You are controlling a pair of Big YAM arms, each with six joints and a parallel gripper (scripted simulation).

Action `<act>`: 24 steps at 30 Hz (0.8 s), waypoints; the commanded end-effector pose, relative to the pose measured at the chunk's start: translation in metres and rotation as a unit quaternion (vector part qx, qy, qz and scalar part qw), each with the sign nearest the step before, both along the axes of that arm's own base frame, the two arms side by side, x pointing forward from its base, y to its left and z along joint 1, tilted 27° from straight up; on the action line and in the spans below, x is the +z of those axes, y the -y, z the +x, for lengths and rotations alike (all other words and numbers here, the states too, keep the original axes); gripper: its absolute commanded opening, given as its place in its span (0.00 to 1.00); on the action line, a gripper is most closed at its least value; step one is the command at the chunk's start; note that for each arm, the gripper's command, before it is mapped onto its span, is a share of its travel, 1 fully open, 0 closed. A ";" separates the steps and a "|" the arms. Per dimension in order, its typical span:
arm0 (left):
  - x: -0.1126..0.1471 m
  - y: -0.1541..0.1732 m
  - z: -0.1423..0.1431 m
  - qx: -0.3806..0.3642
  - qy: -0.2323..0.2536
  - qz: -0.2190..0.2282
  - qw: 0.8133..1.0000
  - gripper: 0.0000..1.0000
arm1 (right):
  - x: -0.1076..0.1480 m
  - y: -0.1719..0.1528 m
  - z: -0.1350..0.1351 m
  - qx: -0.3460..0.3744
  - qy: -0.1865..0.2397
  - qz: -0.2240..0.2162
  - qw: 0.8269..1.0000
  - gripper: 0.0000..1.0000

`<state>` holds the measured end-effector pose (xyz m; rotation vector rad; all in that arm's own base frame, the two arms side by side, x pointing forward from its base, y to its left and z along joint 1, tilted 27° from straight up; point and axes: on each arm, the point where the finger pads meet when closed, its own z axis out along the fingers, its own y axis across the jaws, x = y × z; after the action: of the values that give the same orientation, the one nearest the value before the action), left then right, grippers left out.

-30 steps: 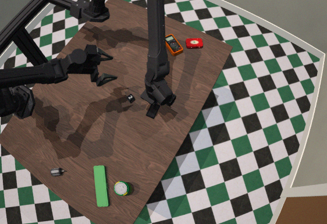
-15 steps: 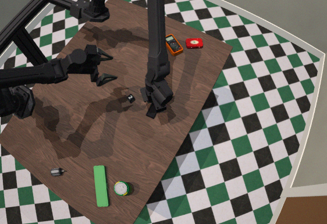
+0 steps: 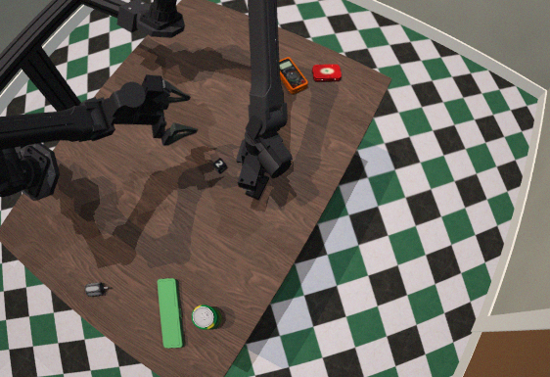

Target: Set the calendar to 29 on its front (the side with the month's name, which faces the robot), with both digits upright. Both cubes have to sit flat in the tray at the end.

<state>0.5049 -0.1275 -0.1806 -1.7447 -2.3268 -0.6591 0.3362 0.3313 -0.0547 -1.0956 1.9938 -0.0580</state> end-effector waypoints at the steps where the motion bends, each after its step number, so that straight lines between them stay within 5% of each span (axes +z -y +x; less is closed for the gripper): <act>1: -0.005 0.006 0.008 -0.076 -0.035 0.010 0.996 0.24 | 0.006 -0.007 0.004 0.002 0.006 0.007 1.000 1.00; 24: -0.018 -0.002 0.013 -0.083 -0.034 0.011 0.996 0.24 | 0.006 -0.007 0.004 0.002 0.006 0.007 1.000 1.00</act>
<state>0.5039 -0.1206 -0.1938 -1.9286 -2.1231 -0.6217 0.3362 0.3313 -0.0547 -1.0956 1.9938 -0.0580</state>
